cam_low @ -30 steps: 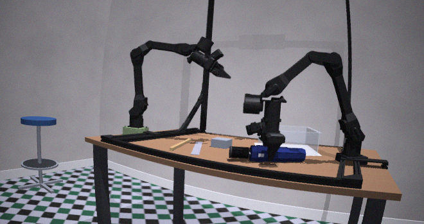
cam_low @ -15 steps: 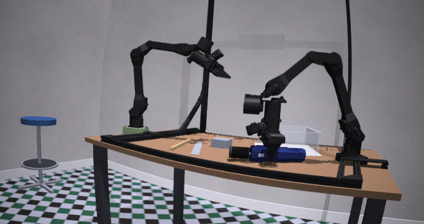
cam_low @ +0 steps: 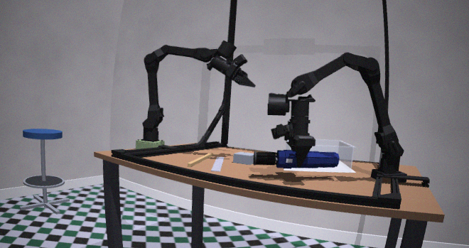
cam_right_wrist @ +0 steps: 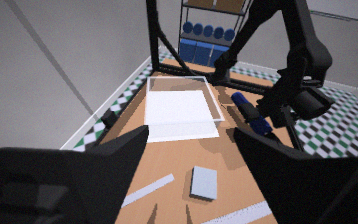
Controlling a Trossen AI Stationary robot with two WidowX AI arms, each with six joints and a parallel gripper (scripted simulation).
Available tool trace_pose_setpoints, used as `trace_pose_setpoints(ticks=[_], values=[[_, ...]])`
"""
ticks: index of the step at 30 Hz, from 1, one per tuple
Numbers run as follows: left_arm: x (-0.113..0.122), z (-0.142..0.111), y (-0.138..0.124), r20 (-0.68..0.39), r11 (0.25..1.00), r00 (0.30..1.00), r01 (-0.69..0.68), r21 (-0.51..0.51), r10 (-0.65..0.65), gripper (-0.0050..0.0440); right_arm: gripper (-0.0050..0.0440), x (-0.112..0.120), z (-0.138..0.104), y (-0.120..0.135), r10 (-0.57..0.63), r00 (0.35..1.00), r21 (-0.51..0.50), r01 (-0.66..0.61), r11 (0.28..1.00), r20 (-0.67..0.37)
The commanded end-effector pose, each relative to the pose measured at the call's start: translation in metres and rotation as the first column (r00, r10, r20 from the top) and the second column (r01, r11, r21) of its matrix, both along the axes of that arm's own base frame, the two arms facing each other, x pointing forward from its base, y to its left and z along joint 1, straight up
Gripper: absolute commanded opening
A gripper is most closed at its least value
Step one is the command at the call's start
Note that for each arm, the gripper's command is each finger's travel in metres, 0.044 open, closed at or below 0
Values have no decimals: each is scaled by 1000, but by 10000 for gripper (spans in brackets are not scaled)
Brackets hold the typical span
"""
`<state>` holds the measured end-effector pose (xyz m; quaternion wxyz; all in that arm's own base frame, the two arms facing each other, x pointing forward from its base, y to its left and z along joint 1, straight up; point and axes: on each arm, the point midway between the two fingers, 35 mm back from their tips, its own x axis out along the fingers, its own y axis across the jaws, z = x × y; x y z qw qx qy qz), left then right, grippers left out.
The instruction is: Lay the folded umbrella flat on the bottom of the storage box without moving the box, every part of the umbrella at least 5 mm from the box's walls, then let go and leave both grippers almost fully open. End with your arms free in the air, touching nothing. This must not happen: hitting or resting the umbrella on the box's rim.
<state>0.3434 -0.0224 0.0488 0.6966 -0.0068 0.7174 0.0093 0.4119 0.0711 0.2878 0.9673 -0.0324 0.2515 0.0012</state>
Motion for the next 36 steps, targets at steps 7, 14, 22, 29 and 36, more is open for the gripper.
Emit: trace_pose_setpoints(ticks=[7, 14, 22, 29, 36], values=[[4, 64, 0, 29, 1000, 1000, -4, -3, 4, 0, 400, 0, -1, 1, 4, 1000, 1, -4, 1000, -1], [-1, 94, 0, 29, 1000, 1000, -4, -3, 4, 0, 400, 0, -1, 1, 4, 1000, 1, -4, 1000, -1], [-3, 103, 0, 29, 1000, 999, -21, -3, 21, 0, 400, 0, -1, 1, 4, 1000, 1, -4, 1000, -1], [-3, 103, 0, 29, 989, 989, -146, -3, 146, 0, 400, 0, -1, 1, 4, 1000, 1, -4, 1000, -1], [-3, 103, 0, 29, 947, 946, -323, -3, 323, 0, 400, 0, -1, 1, 4, 1000, 1, -4, 1000, -1]])
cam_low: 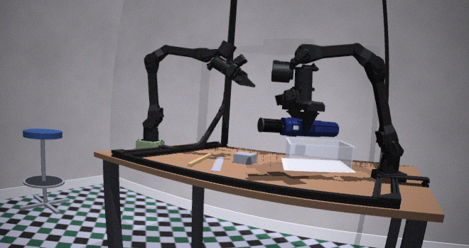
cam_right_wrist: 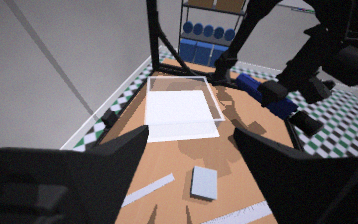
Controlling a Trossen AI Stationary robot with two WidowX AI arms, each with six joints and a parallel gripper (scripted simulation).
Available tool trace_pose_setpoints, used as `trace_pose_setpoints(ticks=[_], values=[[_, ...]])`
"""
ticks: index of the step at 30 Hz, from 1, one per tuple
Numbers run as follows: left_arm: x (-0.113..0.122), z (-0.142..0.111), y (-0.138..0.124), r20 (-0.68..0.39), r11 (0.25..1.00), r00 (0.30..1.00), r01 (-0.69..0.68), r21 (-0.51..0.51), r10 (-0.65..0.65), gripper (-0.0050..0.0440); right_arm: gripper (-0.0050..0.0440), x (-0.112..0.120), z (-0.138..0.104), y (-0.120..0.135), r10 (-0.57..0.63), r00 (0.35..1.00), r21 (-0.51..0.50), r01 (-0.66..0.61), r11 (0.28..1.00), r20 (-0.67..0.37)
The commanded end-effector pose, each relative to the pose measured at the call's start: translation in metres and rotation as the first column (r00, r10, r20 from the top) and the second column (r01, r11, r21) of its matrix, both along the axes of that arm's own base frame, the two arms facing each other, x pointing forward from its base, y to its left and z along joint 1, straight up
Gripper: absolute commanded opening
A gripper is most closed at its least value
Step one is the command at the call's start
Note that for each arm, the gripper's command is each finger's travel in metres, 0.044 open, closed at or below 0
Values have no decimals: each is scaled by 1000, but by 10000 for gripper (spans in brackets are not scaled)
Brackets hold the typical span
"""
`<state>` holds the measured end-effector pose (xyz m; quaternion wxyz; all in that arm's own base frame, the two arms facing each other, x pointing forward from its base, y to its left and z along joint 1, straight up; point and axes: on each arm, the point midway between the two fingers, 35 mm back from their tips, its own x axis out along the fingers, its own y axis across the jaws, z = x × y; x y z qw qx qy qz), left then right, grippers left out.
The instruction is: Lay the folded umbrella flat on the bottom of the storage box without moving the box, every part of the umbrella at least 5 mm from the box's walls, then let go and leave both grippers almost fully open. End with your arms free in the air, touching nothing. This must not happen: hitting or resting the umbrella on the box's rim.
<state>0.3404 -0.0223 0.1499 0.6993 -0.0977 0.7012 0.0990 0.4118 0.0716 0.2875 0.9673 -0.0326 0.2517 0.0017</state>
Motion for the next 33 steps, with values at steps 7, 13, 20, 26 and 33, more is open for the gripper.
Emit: trace_pose_setpoints(ticks=[7, 13, 20, 26, 33], values=[[0, 2, 0, 2, 974, 974, -226, -2, 226, 0, 400, 0, 0, 0, 3, 1000, 1, -3, 1000, -1], [0, 2, 0, 2, 943, 943, -334, -2, 334, 0, 400, 0, 0, 0, 3, 1000, 1, -3, 1000, -1], [0, 2, -8, 5, 941, 941, -338, -6, 338, 0, 400, 0, 0, 0, 3, 1000, 1, -3, 1000, -1], [-2, 2, -31, 12, 941, 941, -338, -17, 339, 0, 400, 0, 0, 0, 3, 1000, 1, -3, 1000, -1], [-9, 2, -68, 12, 938, 938, -345, -22, 345, 0, 400, 0, 0, 0, 3, 1000, 1, -3, 1000, -1]])
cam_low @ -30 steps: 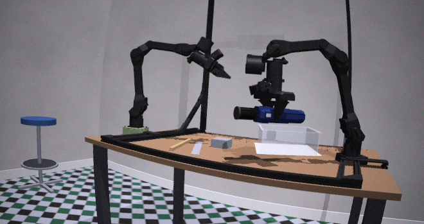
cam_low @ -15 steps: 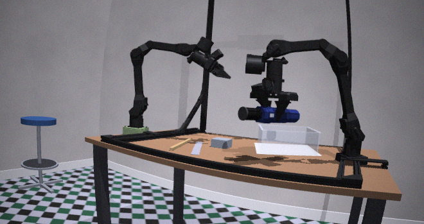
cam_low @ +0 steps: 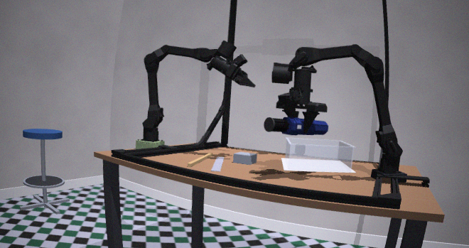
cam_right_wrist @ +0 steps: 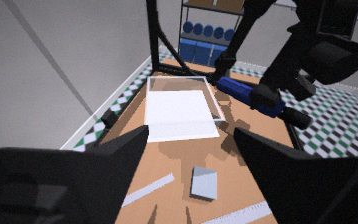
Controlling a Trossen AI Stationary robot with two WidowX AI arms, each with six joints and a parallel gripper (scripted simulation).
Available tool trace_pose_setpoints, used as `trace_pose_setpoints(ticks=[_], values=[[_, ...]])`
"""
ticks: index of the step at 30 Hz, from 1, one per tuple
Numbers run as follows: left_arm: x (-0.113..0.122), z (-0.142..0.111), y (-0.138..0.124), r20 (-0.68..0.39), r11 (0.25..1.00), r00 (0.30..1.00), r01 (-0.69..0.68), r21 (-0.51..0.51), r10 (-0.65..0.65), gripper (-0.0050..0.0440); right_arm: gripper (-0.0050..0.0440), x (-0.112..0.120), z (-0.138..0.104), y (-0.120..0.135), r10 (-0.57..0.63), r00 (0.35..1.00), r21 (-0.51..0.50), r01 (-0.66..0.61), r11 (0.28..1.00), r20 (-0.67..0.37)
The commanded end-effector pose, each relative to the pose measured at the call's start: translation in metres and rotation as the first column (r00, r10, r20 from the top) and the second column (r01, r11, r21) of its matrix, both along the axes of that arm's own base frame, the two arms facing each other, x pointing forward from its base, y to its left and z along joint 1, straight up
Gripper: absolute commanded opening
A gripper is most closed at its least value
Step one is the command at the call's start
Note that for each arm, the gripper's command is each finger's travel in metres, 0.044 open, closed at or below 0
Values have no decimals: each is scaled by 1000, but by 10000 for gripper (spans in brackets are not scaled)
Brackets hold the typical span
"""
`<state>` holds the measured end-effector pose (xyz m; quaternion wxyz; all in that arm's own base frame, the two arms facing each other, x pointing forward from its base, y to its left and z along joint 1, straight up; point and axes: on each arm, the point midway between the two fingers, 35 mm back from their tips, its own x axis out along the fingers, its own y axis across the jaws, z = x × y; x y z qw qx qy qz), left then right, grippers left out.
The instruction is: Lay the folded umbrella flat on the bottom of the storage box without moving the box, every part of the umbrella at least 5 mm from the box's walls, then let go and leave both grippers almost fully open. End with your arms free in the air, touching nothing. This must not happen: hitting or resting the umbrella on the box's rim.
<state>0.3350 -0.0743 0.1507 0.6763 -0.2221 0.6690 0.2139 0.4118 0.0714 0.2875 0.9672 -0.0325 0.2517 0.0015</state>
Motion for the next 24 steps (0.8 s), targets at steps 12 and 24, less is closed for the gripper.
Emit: trace_pose_setpoints(ticks=[12, 24], values=[[-21, 1, -72, -4, 1000, 1000, -20, -6, 20, 0, 400, 0, 0, 0, 3, 1000, 1, -3, 1000, -1], [-54, 1, -134, -10, 999, 999, -38, -2, 38, 0, 400, 0, 0, 0, 3, 1000, 1, -3, 1000, -1]])
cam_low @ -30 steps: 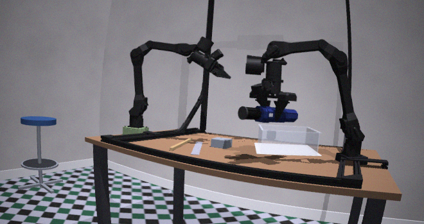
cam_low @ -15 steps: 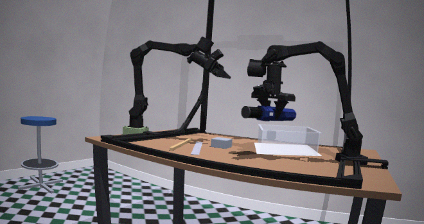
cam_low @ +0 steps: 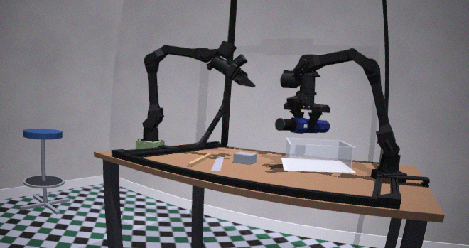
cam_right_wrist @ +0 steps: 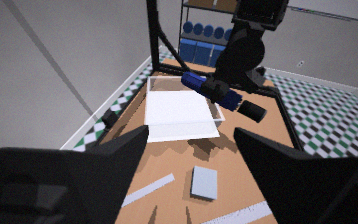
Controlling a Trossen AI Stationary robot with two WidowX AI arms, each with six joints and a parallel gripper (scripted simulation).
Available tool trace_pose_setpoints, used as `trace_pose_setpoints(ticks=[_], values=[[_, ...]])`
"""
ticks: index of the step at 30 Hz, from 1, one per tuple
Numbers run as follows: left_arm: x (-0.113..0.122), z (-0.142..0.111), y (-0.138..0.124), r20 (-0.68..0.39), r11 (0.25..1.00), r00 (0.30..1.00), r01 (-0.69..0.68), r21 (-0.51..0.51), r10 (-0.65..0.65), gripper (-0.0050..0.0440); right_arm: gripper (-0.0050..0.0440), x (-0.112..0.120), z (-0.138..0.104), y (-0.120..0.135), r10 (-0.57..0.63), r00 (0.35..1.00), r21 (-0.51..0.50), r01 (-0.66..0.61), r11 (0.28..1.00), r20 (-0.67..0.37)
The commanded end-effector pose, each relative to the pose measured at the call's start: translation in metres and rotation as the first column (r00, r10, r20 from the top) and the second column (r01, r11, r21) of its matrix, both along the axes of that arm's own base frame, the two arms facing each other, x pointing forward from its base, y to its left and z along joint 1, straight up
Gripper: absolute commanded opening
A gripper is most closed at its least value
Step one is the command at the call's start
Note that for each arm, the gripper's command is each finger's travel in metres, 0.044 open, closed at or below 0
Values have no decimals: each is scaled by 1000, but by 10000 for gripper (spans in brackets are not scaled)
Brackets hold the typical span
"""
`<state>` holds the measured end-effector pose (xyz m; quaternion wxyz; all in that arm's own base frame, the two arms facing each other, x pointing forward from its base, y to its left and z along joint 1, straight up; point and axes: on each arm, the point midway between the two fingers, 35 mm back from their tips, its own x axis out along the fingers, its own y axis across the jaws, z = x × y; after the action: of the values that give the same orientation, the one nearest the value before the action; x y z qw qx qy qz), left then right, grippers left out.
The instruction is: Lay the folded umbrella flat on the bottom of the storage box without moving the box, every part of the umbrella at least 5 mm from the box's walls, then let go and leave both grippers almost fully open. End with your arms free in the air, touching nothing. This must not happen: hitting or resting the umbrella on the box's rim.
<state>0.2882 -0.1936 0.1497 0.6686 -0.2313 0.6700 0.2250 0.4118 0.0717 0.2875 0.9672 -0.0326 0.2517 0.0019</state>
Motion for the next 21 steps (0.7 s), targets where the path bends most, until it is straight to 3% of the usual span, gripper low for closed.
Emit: trace_pose_setpoints(ticks=[1, 21], values=[[-7, 2, -14, 3, 1000, 1000, -8, -1, 8, 0, 400, 0, 0, 0, 2, 1000, 1, -2, 1000, -1], [-75, 2, -88, -1, 999, 999, -33, 8, 33, 0, 400, 0, 0, 0, 2, 1000, 1, -2, 1000, -1]])
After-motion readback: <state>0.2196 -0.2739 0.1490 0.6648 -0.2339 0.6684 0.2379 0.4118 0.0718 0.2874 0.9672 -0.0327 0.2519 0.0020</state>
